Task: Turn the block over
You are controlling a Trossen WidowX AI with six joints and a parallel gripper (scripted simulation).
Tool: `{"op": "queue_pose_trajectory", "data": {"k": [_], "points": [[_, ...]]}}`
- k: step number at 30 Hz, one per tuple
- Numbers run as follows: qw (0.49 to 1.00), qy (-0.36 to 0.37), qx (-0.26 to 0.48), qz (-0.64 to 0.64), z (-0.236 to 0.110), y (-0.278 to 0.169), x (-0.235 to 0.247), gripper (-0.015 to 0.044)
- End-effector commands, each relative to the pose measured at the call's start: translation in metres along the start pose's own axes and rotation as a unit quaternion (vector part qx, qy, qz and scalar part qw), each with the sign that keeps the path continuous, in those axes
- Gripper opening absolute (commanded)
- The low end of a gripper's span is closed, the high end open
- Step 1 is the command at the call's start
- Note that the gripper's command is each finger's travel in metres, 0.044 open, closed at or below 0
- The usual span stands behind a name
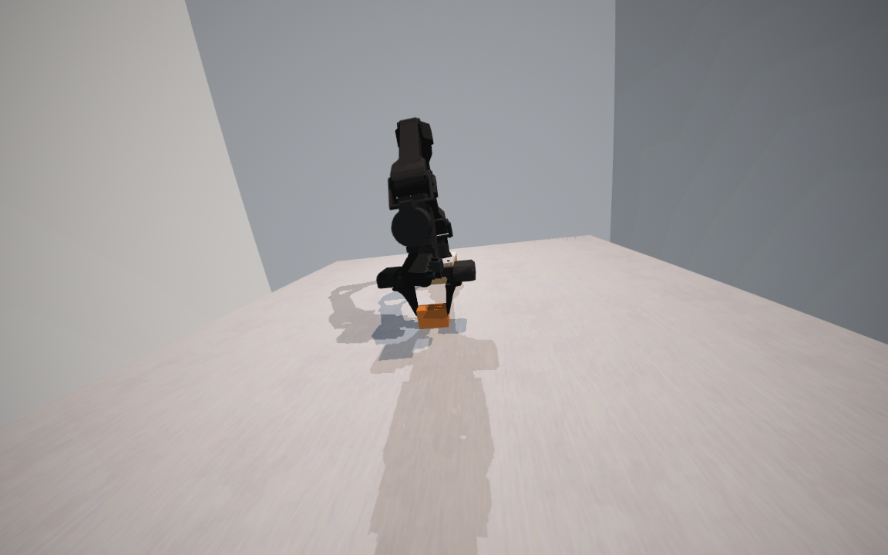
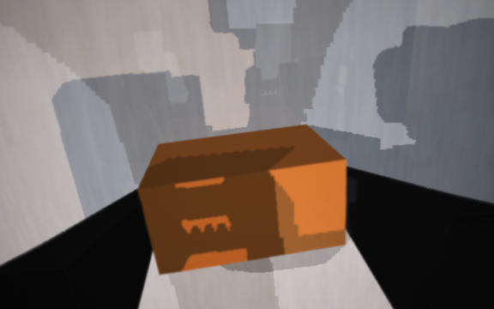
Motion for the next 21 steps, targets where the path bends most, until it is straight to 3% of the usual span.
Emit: {"op": "queue_pose_trajectory", "data": {"k": [1,17,21], "points": [[1.0,0.001,0.002,-0.002,0.002,-0.001,0.0,0.0249],[1.0,0.001,0.002,-0.002,0.002,-0.001,0.0,0.0142],[1.0,0.001,0.002,-0.002,-0.017,-0.001,0.0,0.0037]]}}
Point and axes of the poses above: the point midway between the two fingers, 35 mm back from their tips, its own z axis out along the fingers, its own x axis across the jaws, y = z × x, the point moved 9 cm from there along -z, back along the fingers, and after that the axes turned 11 degrees about -z, right-handed, at the moved point
